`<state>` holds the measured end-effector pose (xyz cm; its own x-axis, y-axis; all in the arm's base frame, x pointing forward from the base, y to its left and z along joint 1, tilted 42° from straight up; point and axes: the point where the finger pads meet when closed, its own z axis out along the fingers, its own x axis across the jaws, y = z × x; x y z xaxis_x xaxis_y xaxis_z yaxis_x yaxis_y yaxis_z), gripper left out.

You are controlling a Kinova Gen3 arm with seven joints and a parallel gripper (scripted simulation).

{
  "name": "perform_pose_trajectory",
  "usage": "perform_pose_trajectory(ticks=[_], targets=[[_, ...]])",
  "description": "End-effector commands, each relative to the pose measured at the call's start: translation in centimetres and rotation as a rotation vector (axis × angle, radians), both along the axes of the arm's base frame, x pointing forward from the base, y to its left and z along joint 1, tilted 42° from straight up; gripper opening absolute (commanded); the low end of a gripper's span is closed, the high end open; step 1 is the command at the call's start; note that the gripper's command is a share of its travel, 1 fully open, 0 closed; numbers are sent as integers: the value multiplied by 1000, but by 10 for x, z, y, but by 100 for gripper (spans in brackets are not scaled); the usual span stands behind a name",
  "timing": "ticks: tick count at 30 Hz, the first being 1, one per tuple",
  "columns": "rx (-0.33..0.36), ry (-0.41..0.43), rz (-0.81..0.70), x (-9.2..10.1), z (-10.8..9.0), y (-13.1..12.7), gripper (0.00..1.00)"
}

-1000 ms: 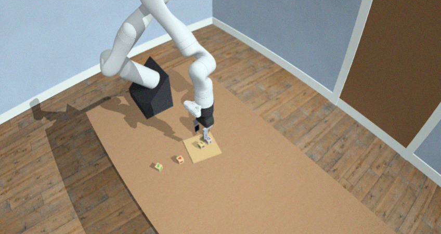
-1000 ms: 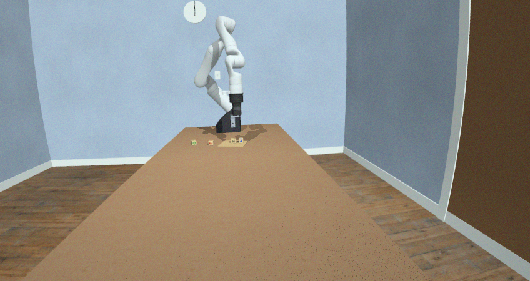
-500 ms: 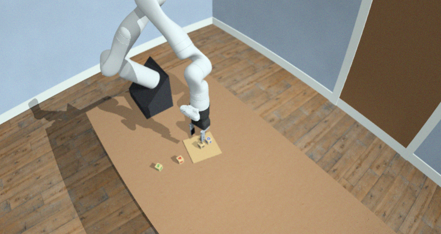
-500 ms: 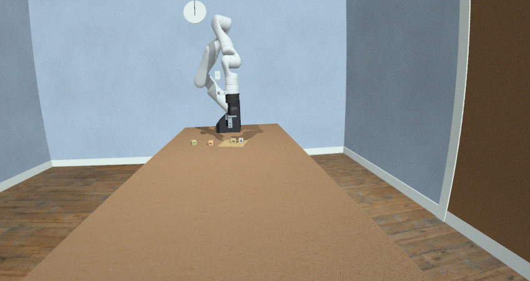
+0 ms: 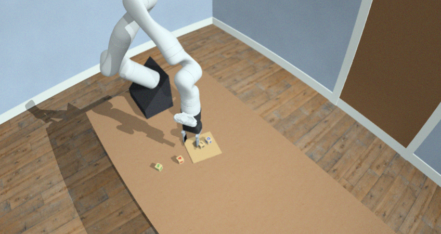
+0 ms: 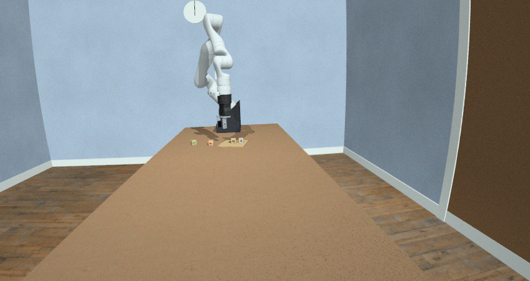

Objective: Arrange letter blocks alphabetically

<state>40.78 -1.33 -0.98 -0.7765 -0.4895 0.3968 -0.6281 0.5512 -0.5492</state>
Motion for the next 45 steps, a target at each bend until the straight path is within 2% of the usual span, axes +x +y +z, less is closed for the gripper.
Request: perform_pose_trajectory(ticks=[1,4,7,21,24,38,40,45], targets=[[17,62,59,3,9,-10,100],[15,126,129,5,16,-18,100],[17,142,153,8,19,-19,100],[-6,454,501,9,52,-63,100],[-8,470,526,12,55,-65,100],[-45,734,826,3,84,-102,100],[-45,734,826,3,84,-102,100],[-59,804,907,0,92,-112,100]])
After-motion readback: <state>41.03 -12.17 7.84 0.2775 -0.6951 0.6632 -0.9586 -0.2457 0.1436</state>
